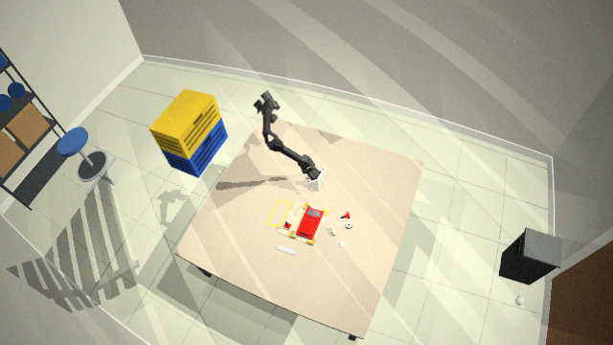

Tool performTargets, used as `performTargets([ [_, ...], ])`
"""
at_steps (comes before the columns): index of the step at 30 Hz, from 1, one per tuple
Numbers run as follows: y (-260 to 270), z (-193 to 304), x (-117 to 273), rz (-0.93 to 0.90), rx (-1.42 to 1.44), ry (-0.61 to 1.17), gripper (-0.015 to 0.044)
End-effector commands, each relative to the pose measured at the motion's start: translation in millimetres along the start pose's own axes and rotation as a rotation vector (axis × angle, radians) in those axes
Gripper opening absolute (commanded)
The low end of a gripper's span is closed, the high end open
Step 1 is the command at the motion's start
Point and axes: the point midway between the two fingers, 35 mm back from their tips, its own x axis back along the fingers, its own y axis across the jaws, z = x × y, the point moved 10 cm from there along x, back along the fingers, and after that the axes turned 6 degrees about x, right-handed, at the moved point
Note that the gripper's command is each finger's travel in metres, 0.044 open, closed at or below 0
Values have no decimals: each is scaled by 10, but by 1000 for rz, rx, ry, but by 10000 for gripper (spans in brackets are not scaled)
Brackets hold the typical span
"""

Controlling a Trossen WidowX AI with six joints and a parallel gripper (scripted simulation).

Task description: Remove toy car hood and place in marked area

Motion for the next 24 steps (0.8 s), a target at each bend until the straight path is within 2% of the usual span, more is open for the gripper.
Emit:
performTargets([
  [1,-1,0,-6,0,1,2,246],
  [8,-77,58,-396,24,19,107,430],
  [9,-95,80,-478,31,21,129,440],
  [24,-389,815,-1595,150,89,462,440],
])
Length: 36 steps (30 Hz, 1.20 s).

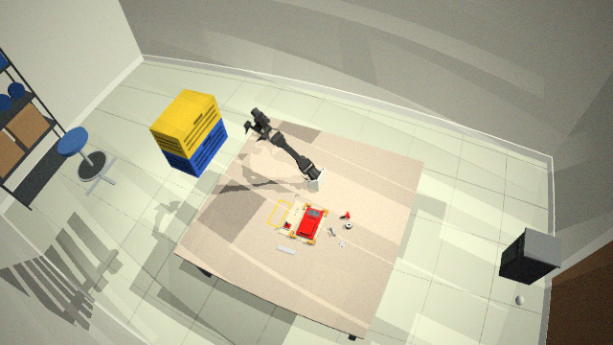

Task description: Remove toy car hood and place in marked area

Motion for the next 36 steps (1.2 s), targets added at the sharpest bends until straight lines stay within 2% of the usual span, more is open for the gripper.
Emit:
performTargets([
  [1,-46,151,-350,41,27,86,440],
  [9,-101,501,-859,104,84,225,440],
  [21,-273,1626,-1668,238,272,522,440],
  [28,-430,2434,-1895,310,425,688,440],
  [36,-722,3384,-1987,419,645,854,440],
])
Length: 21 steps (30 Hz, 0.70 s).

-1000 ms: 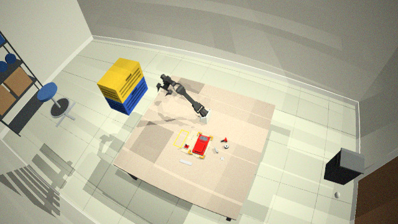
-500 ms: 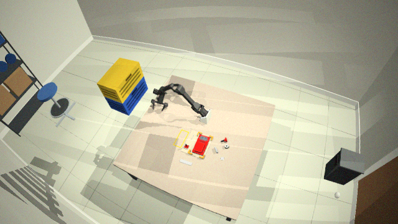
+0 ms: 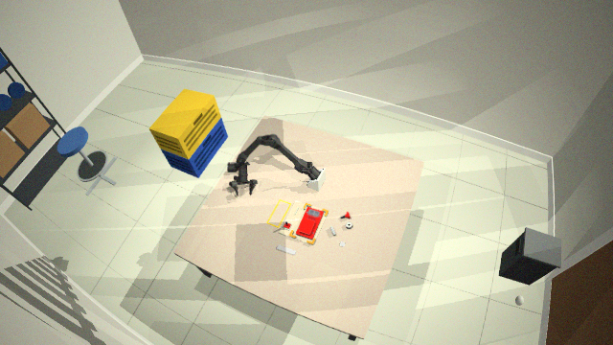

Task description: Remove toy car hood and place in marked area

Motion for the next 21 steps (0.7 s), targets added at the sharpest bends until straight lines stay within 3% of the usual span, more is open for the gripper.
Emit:
performTargets([
  [1,134,398,-432,96,136,98,440],
  [10,233,1378,-1184,328,439,277,440],
  [21,122,2815,-1617,558,892,440,440],
])
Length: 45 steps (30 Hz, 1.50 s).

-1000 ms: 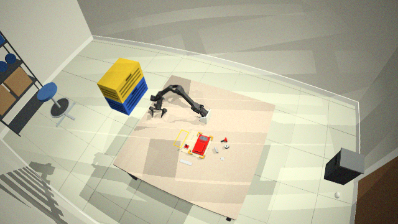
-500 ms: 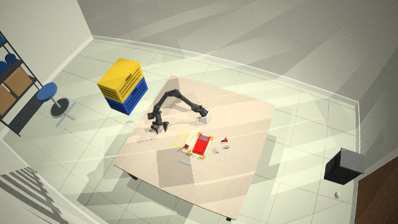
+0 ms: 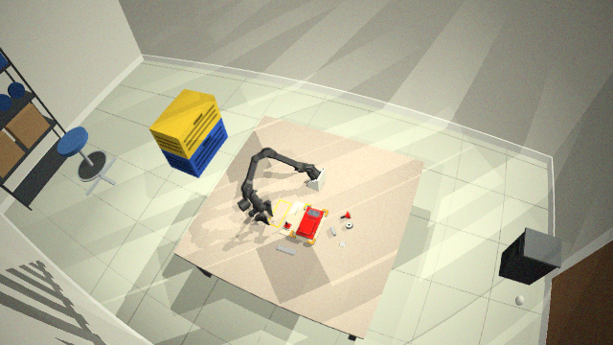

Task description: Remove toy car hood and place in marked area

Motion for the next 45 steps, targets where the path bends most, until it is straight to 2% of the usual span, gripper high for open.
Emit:
performTargets([
  [1,393,422,-304,144,205,48,440],
  [9,977,1386,-774,430,630,54,440],
  [19,1214,2623,-1243,766,1132,-67,440],
  [45,1145,2609,-1343,771,1141,-70,440],
])
